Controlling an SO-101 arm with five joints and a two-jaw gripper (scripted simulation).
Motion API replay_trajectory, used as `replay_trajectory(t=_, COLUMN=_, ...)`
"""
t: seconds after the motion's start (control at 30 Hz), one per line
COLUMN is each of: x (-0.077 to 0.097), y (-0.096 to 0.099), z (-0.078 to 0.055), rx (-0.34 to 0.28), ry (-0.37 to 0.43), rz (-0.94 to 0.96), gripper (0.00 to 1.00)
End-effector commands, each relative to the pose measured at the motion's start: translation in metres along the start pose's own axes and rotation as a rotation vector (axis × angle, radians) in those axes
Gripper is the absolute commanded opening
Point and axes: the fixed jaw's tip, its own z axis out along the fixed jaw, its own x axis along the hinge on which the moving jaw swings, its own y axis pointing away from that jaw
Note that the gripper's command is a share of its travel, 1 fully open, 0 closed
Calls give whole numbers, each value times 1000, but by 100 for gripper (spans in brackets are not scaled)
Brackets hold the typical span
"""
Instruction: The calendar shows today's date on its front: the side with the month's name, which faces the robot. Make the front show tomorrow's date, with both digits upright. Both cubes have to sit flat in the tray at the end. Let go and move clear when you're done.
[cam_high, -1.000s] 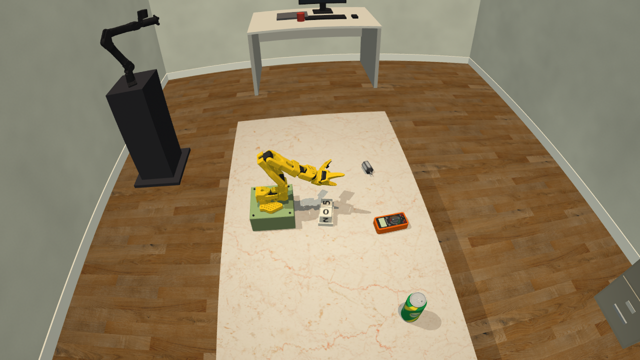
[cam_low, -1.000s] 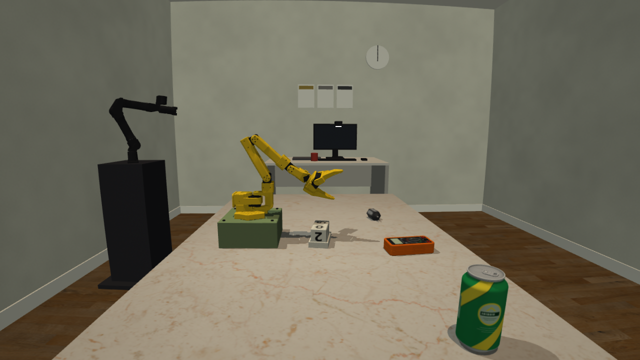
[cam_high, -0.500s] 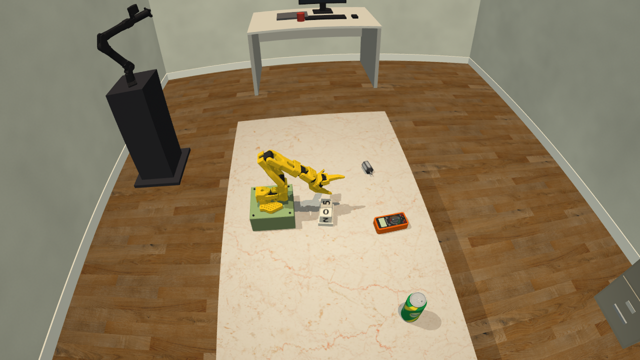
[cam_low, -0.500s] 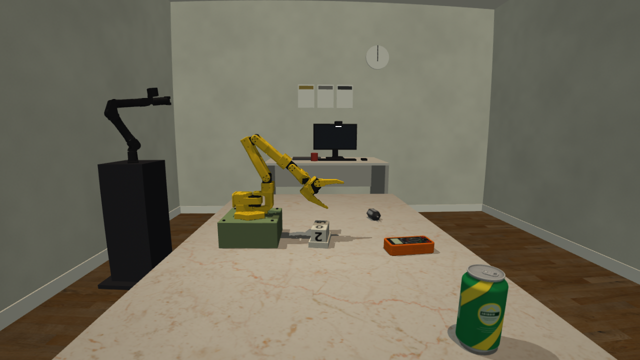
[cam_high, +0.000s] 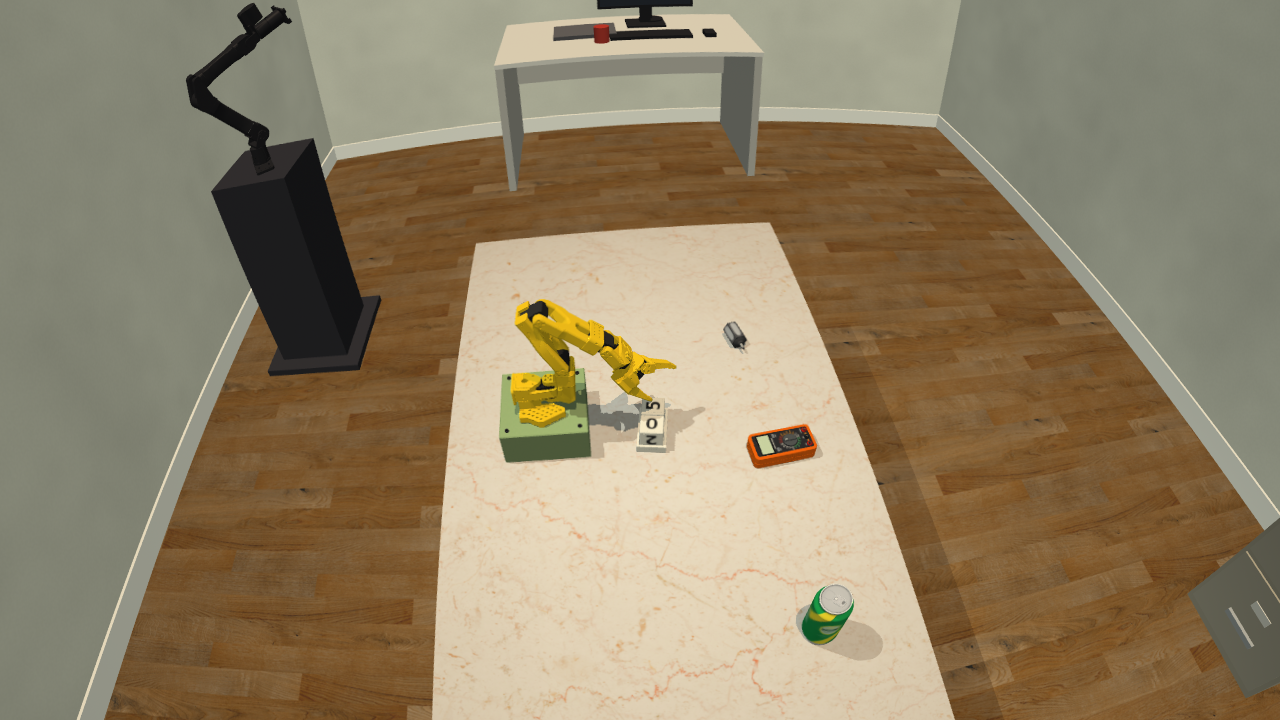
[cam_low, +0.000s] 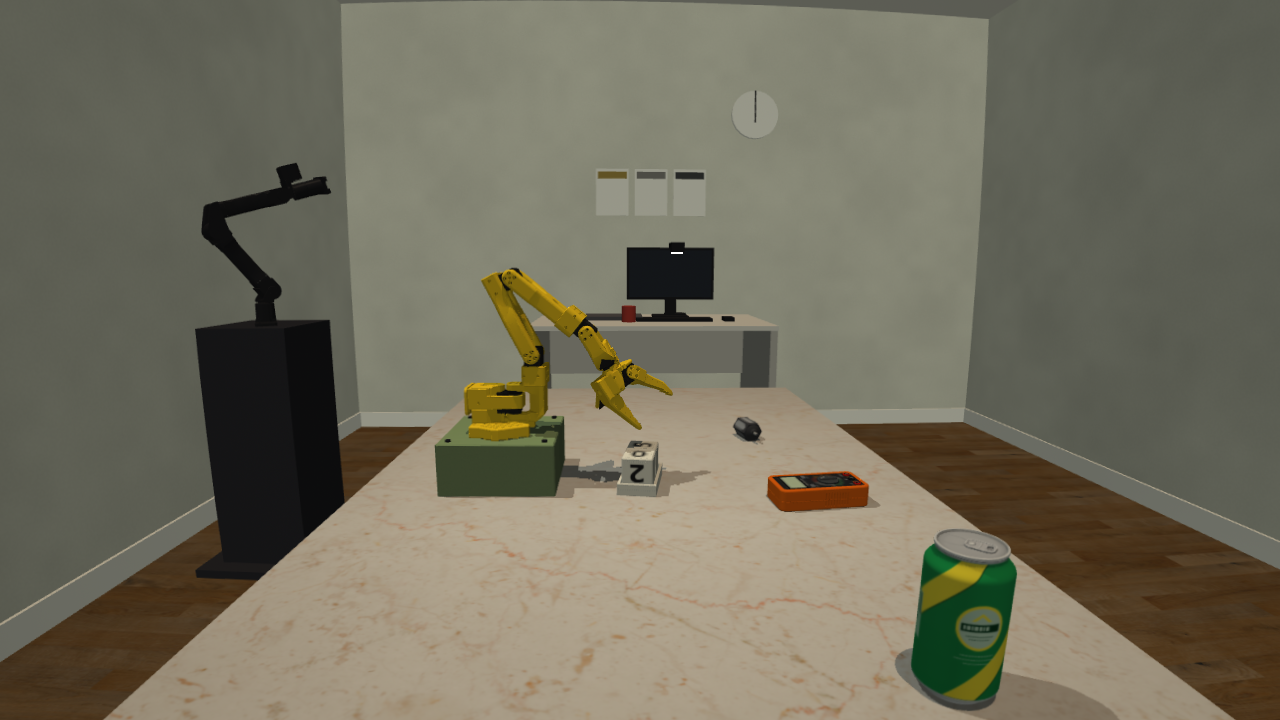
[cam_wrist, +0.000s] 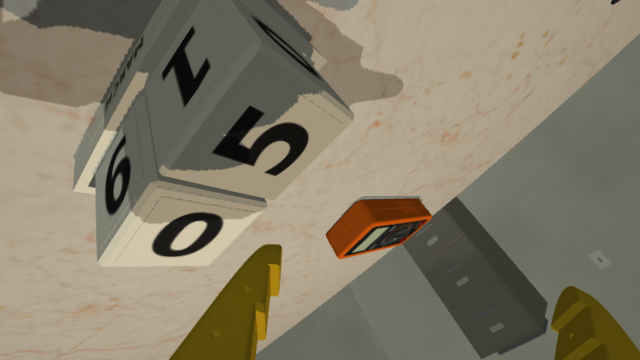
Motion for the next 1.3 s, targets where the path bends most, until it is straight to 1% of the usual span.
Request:
replay_trajectory(t=0.0, x=1, y=8, z=-1, rx=-58, ry=-29, rz=-122, gripper=44)
replay_trajectory(t=0.13, x=0, y=15, z=-2, rx=-101, ry=-62, rz=-234, gripper=41)
replay_trajectory(t=0.2, x=0, y=15, z=-2, rx=-101, ry=-62, rz=-234, gripper=41)
replay_trajectory(t=0.4, x=-1, y=24, z=-5, rx=-152, ry=-114, rz=-381, gripper=38)
replay_trajectory(t=0.63, x=-3, y=33, z=-8, rx=-192, ry=-172, rz=-516, gripper=35)
replay_trajectory(t=1.27, x=-5, y=43, z=-12, rx=-231, ry=-260, rz=-692, gripper=31)
